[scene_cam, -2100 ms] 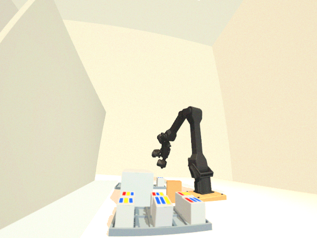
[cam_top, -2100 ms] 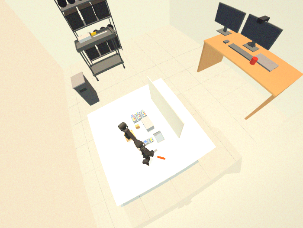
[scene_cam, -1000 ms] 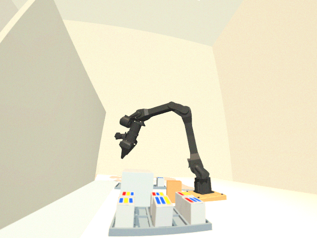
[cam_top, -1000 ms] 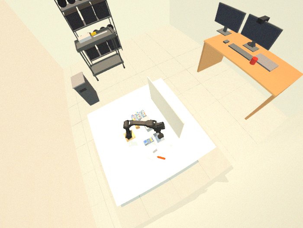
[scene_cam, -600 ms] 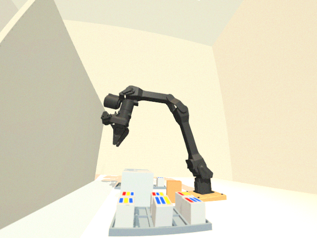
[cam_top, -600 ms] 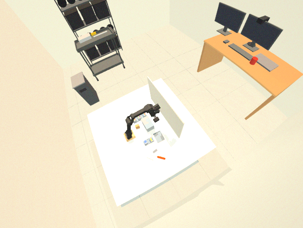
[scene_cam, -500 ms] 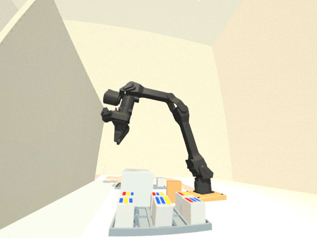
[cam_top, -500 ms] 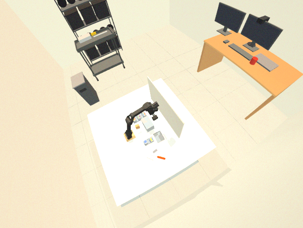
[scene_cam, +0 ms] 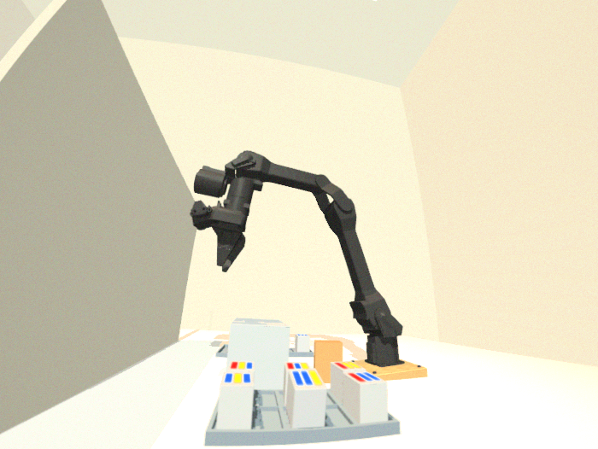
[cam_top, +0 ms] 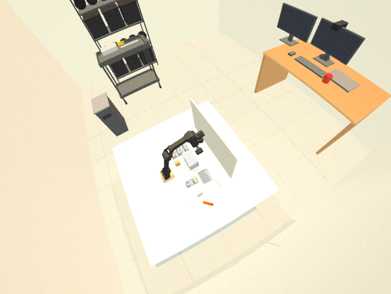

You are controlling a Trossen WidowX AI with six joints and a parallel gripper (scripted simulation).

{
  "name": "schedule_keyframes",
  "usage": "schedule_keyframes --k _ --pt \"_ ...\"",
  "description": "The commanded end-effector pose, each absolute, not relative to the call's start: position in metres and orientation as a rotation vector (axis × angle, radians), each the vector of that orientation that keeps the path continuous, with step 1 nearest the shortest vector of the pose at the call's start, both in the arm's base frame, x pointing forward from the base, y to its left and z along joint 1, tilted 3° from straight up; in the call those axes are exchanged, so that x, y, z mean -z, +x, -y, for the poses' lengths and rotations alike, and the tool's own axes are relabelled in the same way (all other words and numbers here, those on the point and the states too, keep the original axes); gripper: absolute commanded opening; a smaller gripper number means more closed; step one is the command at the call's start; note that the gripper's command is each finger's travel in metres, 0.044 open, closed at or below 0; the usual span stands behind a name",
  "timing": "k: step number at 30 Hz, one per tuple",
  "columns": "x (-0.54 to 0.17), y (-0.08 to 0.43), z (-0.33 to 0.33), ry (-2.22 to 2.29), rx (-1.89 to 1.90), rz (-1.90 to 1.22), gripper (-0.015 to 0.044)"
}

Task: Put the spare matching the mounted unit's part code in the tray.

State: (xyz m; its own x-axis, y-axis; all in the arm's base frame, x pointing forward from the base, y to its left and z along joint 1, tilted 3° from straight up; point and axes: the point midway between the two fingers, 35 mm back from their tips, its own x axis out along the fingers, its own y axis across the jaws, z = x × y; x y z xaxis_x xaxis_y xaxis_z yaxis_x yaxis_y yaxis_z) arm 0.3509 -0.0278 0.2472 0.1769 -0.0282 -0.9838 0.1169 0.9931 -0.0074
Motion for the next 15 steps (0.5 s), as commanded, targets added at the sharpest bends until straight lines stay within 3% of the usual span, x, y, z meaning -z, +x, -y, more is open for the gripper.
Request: schedule_keyframes --k 1,7,15 --pt "-0.247 0.351 0.027 0.082 0.103 -1.392 0.044" --pt "-0.23 0.323 0.095 0.424 0.427 -1.378 0.044" --pt "-0.195 0.242 0.187 1.037 1.008 -1.211 0.044"
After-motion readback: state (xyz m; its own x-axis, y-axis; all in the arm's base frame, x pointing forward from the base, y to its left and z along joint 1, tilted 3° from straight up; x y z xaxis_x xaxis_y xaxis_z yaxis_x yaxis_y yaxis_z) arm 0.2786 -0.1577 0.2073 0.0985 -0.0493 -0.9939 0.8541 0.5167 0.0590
